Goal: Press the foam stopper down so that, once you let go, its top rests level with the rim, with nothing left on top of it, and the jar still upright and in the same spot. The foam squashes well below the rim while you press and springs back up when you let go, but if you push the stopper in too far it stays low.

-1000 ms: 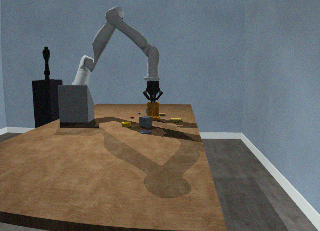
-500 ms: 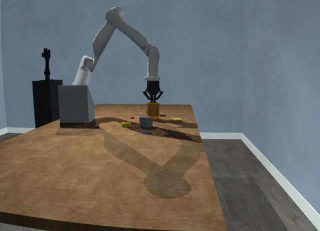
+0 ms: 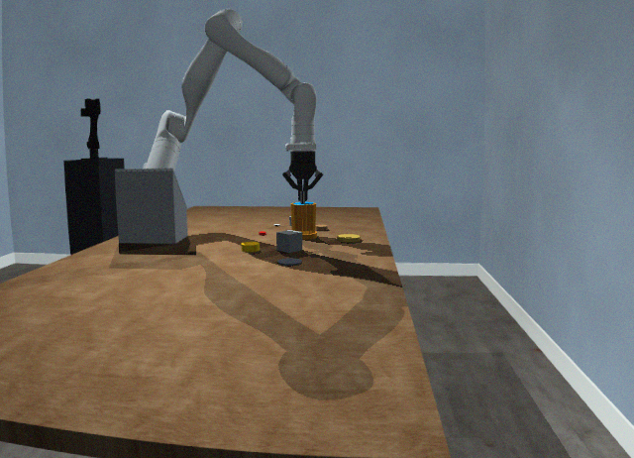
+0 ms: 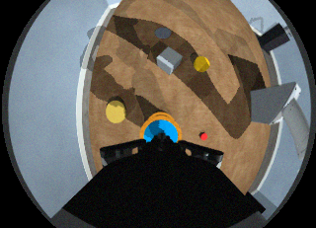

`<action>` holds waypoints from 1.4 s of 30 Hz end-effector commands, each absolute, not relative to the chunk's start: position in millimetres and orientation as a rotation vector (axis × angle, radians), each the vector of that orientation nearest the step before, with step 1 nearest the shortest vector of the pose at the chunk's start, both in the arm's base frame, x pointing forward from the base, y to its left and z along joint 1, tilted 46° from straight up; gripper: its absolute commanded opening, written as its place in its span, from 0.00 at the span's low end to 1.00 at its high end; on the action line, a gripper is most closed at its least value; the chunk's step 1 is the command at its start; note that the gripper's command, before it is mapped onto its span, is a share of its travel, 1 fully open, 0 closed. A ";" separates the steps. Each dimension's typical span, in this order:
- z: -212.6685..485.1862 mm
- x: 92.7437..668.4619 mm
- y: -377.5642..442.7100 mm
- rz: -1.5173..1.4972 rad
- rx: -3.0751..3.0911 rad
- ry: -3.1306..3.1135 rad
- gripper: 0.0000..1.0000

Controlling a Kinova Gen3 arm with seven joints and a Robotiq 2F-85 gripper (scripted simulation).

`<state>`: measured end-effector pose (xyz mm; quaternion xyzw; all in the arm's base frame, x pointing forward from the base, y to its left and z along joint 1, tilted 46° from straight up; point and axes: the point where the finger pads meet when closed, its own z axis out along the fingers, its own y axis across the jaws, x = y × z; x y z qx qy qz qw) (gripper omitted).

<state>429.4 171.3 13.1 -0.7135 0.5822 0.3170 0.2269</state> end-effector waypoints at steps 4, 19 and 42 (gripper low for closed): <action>25.2 435.1 156.9 0.864 -1.961 1.610 0.00; 43.1 439.7 139.2 0.864 -1.961 1.610 0.00; 44.4 440.1 137.9 0.864 -1.961 1.610 0.00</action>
